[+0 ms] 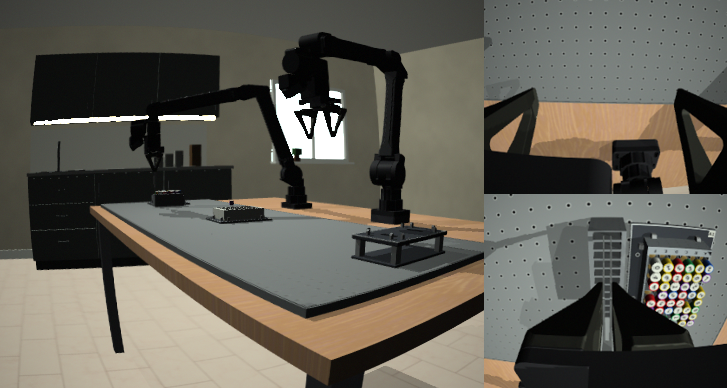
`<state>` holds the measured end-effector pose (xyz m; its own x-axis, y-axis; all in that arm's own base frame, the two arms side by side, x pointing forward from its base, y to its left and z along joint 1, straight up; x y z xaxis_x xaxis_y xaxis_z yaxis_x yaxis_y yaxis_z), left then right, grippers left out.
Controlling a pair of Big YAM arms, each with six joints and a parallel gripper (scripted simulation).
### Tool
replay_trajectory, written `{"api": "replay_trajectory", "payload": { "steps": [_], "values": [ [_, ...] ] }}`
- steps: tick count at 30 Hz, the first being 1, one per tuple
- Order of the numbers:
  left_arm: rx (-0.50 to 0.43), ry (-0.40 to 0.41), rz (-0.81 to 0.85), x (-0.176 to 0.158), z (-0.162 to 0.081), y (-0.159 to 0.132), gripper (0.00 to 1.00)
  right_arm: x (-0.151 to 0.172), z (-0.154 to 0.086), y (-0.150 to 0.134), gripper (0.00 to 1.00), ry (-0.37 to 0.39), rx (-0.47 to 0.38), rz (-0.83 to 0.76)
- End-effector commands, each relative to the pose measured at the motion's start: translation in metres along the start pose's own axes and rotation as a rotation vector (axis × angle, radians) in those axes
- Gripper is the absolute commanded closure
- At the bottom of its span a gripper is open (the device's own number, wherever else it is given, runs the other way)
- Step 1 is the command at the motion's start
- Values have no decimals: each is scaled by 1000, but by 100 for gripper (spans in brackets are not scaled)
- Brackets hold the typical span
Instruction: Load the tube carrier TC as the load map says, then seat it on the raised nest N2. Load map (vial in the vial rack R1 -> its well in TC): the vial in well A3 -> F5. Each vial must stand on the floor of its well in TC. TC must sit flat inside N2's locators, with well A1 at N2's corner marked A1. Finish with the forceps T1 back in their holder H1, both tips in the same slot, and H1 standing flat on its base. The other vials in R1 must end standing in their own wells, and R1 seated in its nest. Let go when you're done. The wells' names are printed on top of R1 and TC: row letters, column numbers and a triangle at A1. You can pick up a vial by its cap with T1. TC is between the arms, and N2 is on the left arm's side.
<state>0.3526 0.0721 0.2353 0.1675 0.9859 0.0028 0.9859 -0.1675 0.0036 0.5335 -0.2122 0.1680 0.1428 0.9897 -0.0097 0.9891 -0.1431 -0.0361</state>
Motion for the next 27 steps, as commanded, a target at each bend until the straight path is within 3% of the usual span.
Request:
{"api": "replay_trajectory", "payload": {
  "steps": [1,27],
  "values": [
    [-30,10,15,1,-14,7,0,8,16,5,93,7,14,-3],
    [-30,10,15,1,-14,7,0,8,22,4,93,7,16,-3]
  ]
}}
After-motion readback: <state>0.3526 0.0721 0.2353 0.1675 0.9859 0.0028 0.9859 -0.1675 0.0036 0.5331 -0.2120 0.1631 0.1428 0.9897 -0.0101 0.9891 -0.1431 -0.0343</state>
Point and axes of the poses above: on each arm, the point where the finger pads meet when closed, its own z axis out along the fingers, its own x axis across the jaws, y = z × x, the point moved 1 cm from there along -z, back along the fingers, and after that the axes turned 9 degrees about z, right-handed, at the moved point
